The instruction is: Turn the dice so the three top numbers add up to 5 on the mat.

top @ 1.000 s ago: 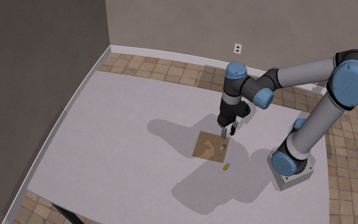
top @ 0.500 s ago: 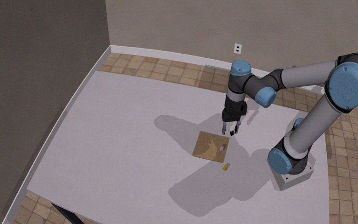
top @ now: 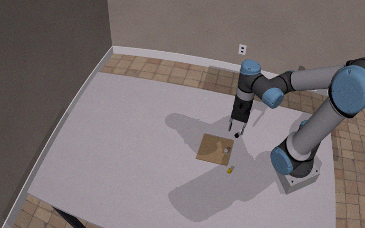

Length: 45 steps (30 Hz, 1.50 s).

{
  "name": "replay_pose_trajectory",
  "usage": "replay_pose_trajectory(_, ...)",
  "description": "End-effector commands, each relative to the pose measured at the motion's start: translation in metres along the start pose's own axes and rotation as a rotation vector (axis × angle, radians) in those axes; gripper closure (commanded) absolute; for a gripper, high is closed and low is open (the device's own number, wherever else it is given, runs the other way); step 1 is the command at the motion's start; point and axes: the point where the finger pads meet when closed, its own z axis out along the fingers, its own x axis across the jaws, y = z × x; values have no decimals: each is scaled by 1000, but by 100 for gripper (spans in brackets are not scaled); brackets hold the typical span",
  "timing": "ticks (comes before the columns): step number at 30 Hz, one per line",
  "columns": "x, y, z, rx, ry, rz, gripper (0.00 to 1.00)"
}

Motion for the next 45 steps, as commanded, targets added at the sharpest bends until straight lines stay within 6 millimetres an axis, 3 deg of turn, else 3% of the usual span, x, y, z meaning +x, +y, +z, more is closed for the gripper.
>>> replay_pose_trajectory(1, 0, 8, 1, -4, 0, 172, 0)
replay_pose_trajectory(5, -1, 11, 2, -5, 0, 220, 0)
replay_pose_trajectory(19, -5, 37, 5, -6, 3, 686, 0)
replay_pose_trajectory(35, -6, 42, 6, -6, 4, 783, 0)
replay_pose_trajectory(36, -6, 42, 6, -6, 4, 783, 36)
replay_pose_trajectory(45, -6, 42, 6, -6, 4, 783, 36)
